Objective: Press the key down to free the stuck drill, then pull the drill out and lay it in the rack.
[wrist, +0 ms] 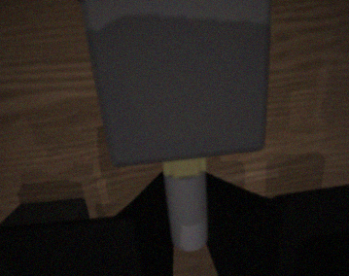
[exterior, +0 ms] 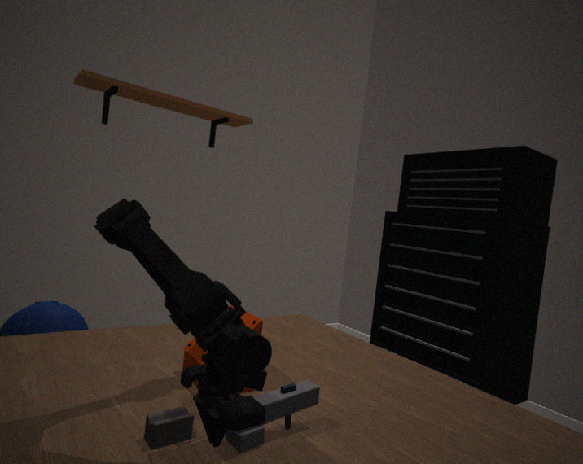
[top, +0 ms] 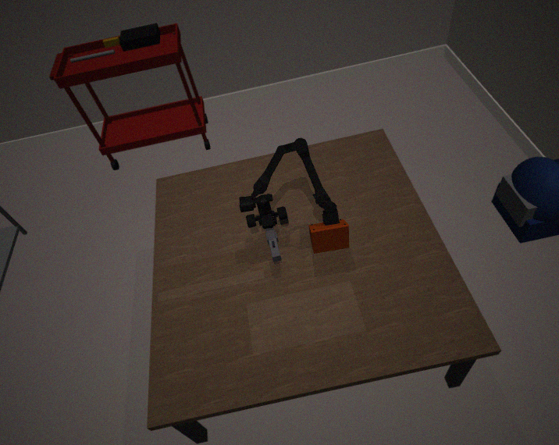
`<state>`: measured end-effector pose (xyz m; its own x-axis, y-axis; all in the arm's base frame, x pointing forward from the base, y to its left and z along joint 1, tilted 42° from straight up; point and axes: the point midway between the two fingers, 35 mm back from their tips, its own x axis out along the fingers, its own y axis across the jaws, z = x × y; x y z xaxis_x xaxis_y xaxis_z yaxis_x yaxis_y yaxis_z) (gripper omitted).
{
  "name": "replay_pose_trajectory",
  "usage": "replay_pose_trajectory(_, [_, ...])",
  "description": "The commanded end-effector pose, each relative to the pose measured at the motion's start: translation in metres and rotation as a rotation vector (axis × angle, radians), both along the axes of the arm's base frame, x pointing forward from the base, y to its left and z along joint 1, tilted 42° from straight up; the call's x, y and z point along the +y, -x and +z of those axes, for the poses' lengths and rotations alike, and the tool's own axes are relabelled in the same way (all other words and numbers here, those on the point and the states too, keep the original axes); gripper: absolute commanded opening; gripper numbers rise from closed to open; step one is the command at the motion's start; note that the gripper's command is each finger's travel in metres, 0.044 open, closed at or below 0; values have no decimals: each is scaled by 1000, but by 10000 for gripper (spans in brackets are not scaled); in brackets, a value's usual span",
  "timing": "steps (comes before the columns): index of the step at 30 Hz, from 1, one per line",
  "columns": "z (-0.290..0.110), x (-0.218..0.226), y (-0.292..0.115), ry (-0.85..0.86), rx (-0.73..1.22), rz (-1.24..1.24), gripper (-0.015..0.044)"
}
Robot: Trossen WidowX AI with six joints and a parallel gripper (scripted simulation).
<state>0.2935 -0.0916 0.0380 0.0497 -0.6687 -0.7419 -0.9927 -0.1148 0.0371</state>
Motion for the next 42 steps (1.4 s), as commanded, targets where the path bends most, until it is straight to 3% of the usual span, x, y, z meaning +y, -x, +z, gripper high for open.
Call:
replay_pose_trajectory(1, [4,-4,-1,3,0,3,0])
replay_pose_trajectory(24, [27,-30,-6,5,0,3,0])
replay_pose_trajectory(40, [19,-25,-4,5,0,3,420])
replay_pose_trajectory(42, [18,-25,-4,5,0,3,440])
